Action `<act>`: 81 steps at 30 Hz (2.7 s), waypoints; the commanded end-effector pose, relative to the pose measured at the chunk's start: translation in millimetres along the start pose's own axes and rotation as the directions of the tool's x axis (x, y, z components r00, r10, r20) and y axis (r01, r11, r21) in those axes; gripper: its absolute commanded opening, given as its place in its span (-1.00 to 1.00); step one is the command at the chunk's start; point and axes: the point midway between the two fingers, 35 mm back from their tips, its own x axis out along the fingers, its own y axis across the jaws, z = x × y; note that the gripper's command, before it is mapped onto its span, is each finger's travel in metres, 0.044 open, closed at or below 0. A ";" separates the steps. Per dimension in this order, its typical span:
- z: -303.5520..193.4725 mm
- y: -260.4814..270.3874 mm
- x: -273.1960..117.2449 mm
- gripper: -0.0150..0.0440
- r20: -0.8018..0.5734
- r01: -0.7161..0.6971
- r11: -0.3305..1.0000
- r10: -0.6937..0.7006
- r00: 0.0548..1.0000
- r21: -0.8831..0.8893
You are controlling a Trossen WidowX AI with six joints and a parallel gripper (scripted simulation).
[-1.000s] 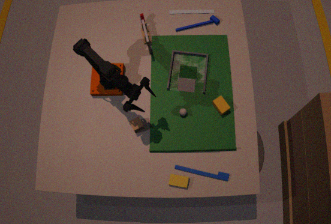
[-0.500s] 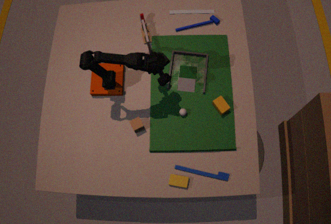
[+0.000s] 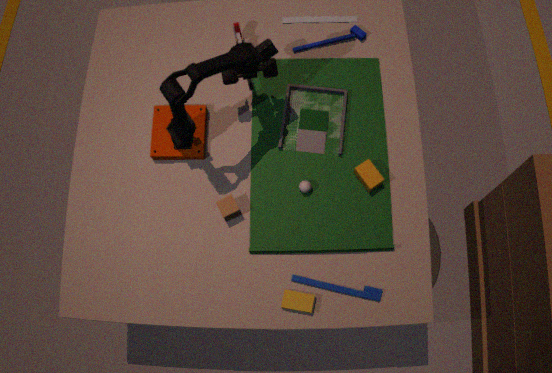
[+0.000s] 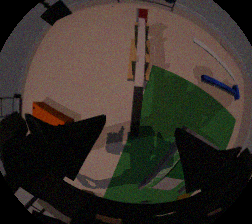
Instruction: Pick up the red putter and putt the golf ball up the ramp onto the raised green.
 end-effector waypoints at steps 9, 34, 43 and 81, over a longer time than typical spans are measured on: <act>6.0 6.9 15.2 1.00 -0.018 -0.028 0.997 0.026 0.999 -0.076; -6.1 7.7 59.1 1.00 -0.018 -0.028 0.997 0.026 0.999 -0.076; -9.8 8.1 71.7 1.00 -0.018 -0.028 0.997 0.026 0.999 -0.076; 11.1 2.6 11.5 -0.49 -0.012 -0.025 0.997 0.025 1.000 -0.072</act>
